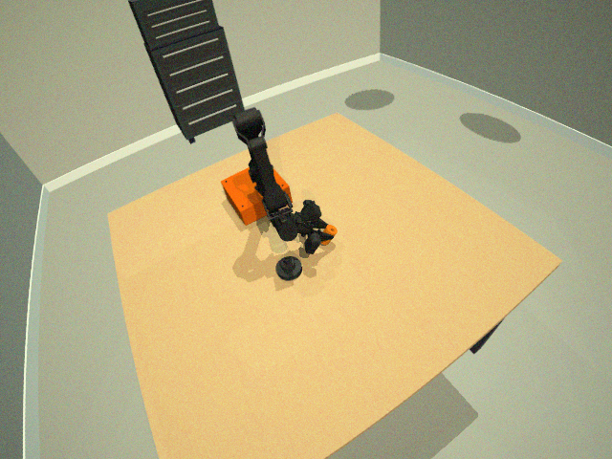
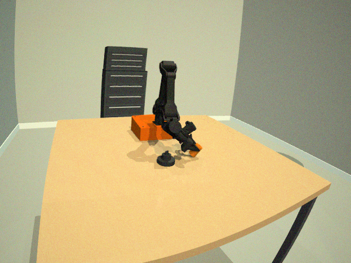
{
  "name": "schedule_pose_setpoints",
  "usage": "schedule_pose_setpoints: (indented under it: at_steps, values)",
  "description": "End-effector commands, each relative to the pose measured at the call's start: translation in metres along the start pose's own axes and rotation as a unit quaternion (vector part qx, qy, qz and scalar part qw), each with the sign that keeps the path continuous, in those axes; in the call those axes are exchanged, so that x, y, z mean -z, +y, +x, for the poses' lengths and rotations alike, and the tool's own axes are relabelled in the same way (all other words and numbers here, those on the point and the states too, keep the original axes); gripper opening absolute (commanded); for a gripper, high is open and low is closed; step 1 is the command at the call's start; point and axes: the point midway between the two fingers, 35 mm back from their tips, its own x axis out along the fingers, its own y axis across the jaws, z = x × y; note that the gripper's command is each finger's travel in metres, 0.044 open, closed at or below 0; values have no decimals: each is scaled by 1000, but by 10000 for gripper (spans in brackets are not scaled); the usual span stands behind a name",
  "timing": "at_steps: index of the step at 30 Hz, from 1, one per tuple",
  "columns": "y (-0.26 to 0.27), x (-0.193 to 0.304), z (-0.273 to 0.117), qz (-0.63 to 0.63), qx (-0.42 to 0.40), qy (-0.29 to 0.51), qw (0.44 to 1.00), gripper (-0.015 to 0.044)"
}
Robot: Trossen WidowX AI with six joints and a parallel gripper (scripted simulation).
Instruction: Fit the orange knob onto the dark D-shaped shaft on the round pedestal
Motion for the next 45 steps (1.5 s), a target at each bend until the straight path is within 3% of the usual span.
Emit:
schedule_pose_setpoints:
  at_steps: [1,18,23,26,45]
  values:
    - [2,3,-2,-2,-2,-29,1000,181]
    - [2,20,-13,-2,-3,-175,985,181]
    - [2,19,-15,-2,-3,-157,988,181]
    - [3,18,-13,1,-5,-162,987,259]
    - [3,18,-13,1,-5,-162,987,260]
